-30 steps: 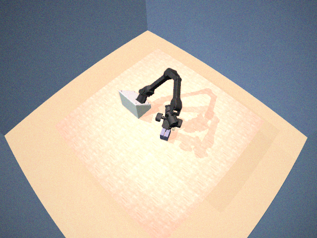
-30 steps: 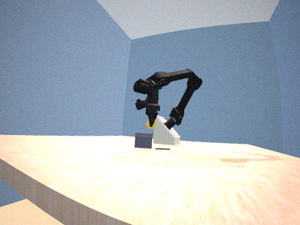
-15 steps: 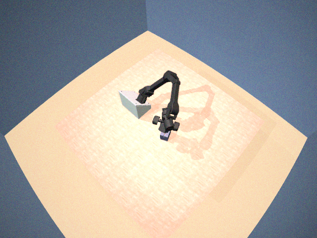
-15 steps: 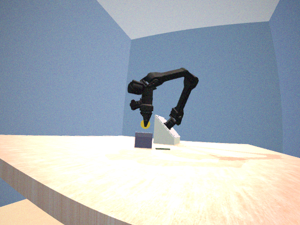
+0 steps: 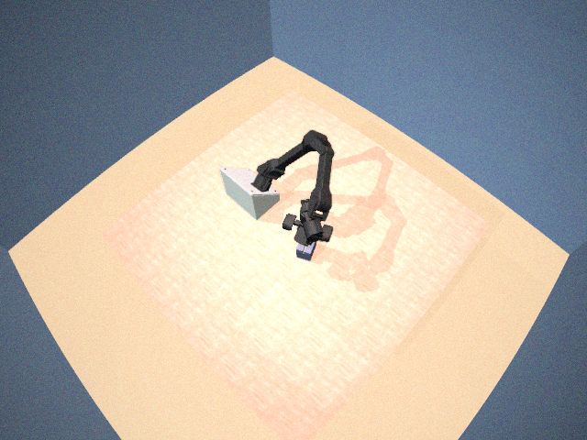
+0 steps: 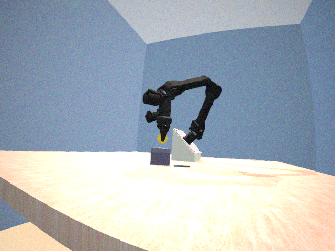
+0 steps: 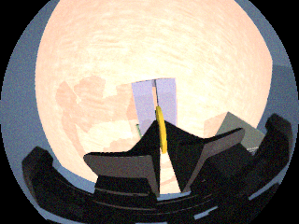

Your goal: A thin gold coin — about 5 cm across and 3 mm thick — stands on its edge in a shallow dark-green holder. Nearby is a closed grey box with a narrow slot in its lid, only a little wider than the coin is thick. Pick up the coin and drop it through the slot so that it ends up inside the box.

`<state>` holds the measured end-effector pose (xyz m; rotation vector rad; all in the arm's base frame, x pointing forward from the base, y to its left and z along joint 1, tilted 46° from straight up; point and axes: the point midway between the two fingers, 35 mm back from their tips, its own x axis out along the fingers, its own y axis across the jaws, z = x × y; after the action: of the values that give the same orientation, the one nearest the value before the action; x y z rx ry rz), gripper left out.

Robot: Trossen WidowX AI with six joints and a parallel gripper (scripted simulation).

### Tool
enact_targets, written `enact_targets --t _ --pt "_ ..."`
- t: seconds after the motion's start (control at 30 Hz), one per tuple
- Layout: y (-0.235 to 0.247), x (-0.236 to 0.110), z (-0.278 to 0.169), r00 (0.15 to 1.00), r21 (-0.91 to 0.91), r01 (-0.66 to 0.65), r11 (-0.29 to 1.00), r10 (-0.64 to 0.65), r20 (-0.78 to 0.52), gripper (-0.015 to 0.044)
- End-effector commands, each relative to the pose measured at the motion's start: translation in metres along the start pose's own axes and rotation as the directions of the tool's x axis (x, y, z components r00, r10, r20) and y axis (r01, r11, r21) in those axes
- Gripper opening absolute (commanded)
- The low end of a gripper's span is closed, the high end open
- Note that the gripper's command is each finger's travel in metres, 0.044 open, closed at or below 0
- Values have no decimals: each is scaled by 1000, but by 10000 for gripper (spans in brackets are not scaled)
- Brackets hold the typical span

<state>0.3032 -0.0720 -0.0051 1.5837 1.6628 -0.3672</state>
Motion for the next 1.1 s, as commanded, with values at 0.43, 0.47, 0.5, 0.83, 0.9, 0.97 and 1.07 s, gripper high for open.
enact_targets --t 0.43,0.47,0.5,0.83,0.9,0.97,1.07 --pt "-1 -1 6 1000 -5 -2 1000 2 -1 0" --pt "-1 -1 5 1000 -5 -3 1000 3 -1 0" --pt "-1 -1 5 1000 -5 -3 1000 3 -1 0" --pt "-1 2 5 1000 -3 -3 1000 3 -1 0" --pt "-1 4 5 1000 0 -3 1000 3 -1 0" --pt "-1 5 6 1000 2 -3 1000 3 -1 0" --pt "-1 6 6 1000 4 -3 1000 3 -1 0"
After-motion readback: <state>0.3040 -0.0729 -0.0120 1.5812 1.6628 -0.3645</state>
